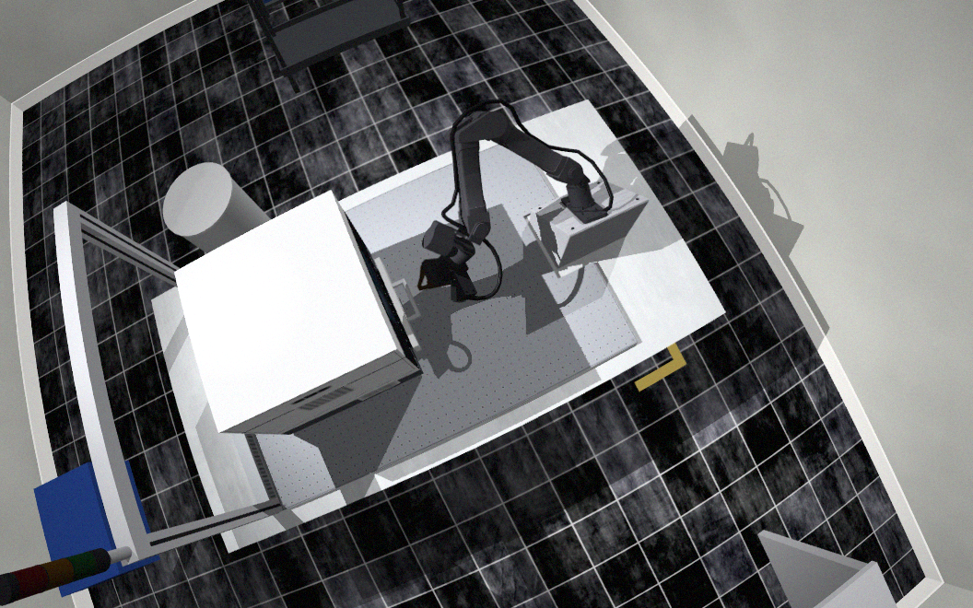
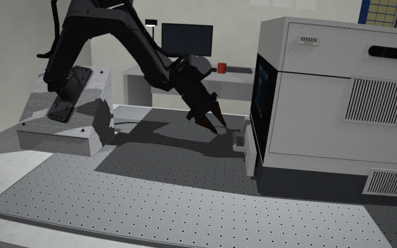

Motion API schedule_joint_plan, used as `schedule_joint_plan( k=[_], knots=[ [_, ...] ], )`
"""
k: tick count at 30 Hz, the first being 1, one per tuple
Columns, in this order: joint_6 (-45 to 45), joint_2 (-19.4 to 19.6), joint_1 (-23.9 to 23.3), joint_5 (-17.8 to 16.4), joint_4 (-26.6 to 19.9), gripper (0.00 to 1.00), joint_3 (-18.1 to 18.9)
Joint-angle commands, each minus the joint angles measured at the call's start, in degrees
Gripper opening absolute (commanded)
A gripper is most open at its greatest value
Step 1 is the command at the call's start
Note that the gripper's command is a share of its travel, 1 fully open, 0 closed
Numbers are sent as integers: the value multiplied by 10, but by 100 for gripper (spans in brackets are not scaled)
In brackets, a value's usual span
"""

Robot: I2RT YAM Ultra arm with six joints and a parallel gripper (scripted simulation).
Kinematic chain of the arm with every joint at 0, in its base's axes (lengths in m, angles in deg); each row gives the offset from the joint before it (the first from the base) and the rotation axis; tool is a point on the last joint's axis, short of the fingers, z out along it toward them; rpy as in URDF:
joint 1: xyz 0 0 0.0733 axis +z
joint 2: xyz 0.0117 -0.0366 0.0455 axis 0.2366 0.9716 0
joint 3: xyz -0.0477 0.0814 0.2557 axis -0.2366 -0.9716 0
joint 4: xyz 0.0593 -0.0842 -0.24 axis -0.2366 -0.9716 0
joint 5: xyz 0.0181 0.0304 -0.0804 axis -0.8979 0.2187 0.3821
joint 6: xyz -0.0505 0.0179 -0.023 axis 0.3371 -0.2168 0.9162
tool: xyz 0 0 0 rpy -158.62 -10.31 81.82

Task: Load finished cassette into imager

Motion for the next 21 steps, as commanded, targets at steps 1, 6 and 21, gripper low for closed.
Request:
schedule_joint_plan(
  k=[1,6,21],
  knots=[
    [2,9,-2,-14,10,35,23],
    [2,20,-2,-18,8,35,36],
    [2,50,-18,-27,2,35,72]
  ],
)
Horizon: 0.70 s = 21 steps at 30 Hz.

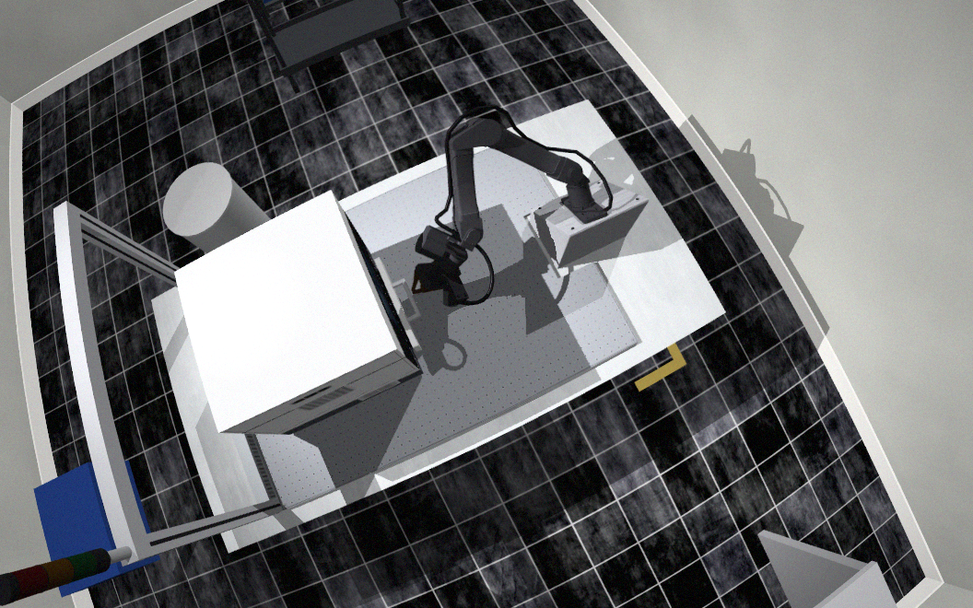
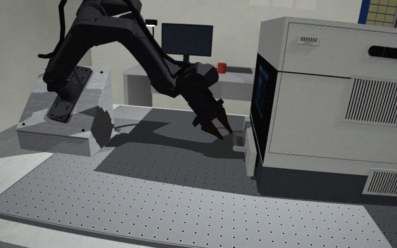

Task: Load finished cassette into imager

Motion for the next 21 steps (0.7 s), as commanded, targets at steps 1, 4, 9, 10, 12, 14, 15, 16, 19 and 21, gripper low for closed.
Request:
schedule_joint_plan(
  k=[1,4,9,10,12,14,15,16,19,21],
  knots=[
    [1,9,8,-14,1,35,22],
    [1,16,3,-16,-1,35,31],
    [1,23,5,-19,-3,35,16],
    [1,25,4,-20,-3,35,27],
    [1,29,0,-20,-4,35,48],
    [1,34,-8,-22,-5,35,54],
    [1,36,-11,-22,-6,35,57],
    [1,39,-11,-23,-7,35,54],
    [1,45,-7,-25,-8,35,68],
    [1,50,-11,-26,-10,35,73]
  ],
)
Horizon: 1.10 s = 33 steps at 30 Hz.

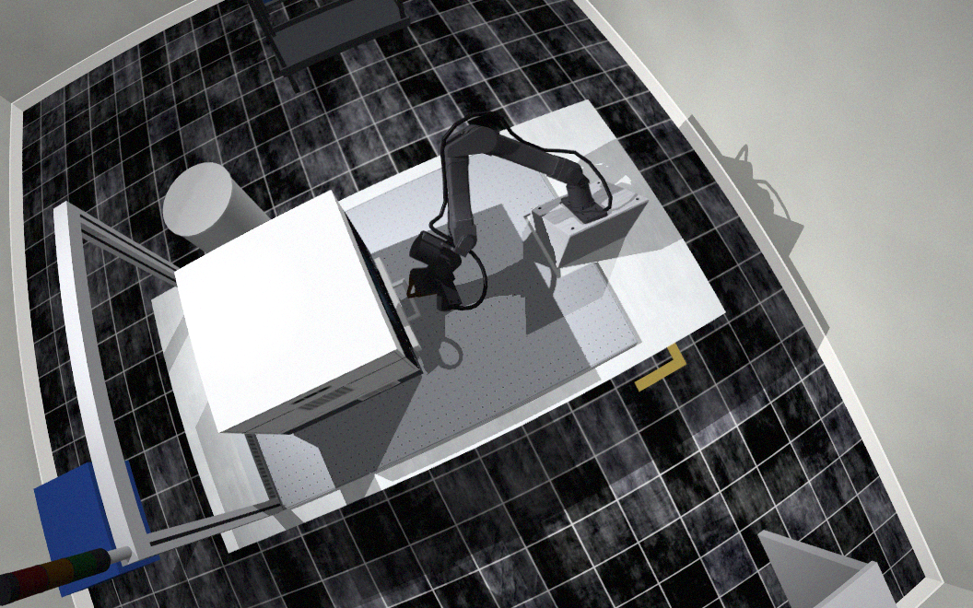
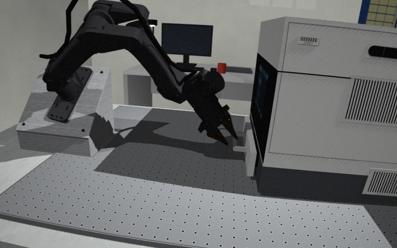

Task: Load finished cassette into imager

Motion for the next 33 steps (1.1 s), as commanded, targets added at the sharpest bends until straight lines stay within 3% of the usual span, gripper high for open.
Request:
schedule_joint_plan(
  k=[1,4,5,6,9,11,33],
  knots=[
    [1,9,4,-16,-8,35,19],
    [1,12,0,-16,-9,35,23],
    [1,13,8,-18,-10,35,9],
    [1,16,8,-17,-9,35,29],
    [1,22,-3,-19,-12,35,43],
    [1,24,-1,-20,-13,35,21],
    [1,24,5,-20,-13,35,22]
  ],
)
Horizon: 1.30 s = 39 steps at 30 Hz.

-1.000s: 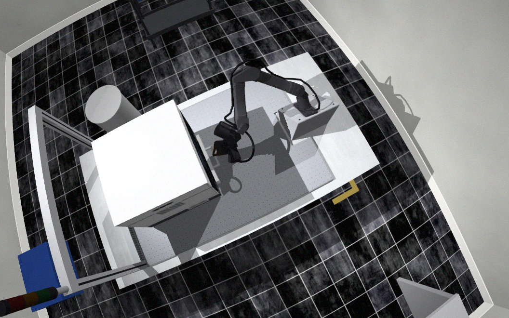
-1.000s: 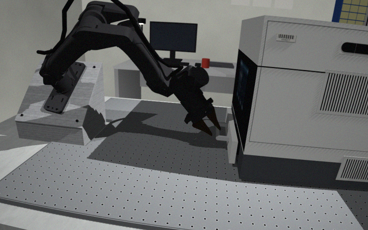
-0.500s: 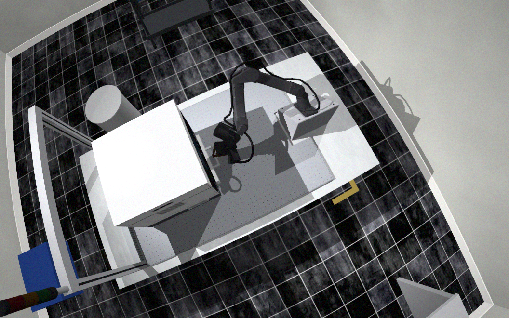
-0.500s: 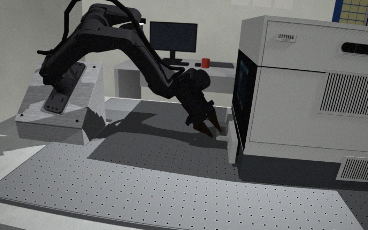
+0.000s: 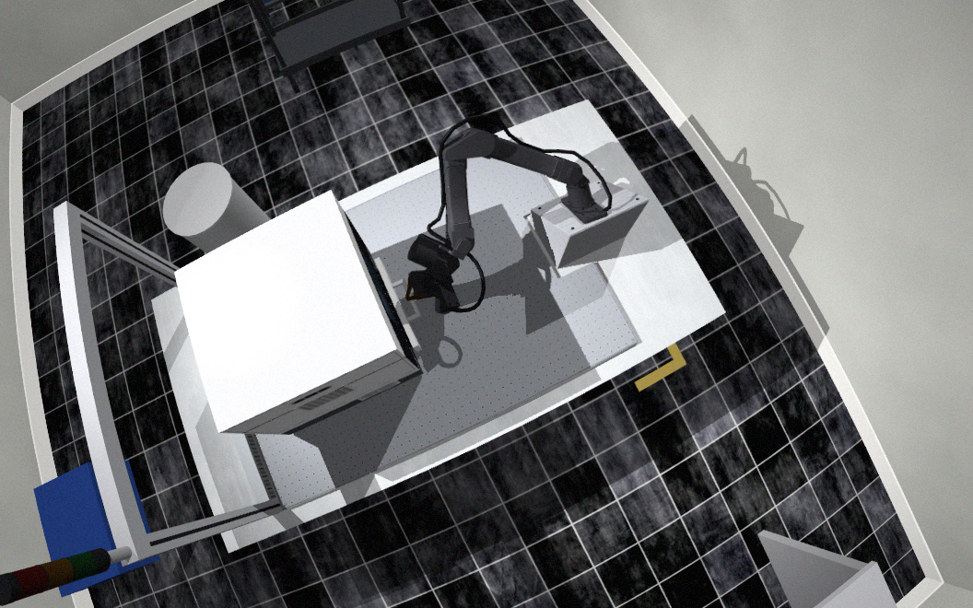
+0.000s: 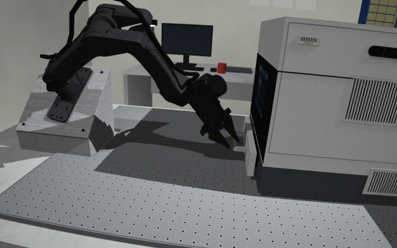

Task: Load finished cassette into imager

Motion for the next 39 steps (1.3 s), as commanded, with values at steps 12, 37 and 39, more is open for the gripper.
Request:
schedule_joint_plan(
  k=[12,37,39],
  knots=[
    [1,4,14,-12,-8,35,-1],
    [1,3,5,-13,-7,0,-1],
    [1,3,5,-13,-7,0,-1]
  ],
)
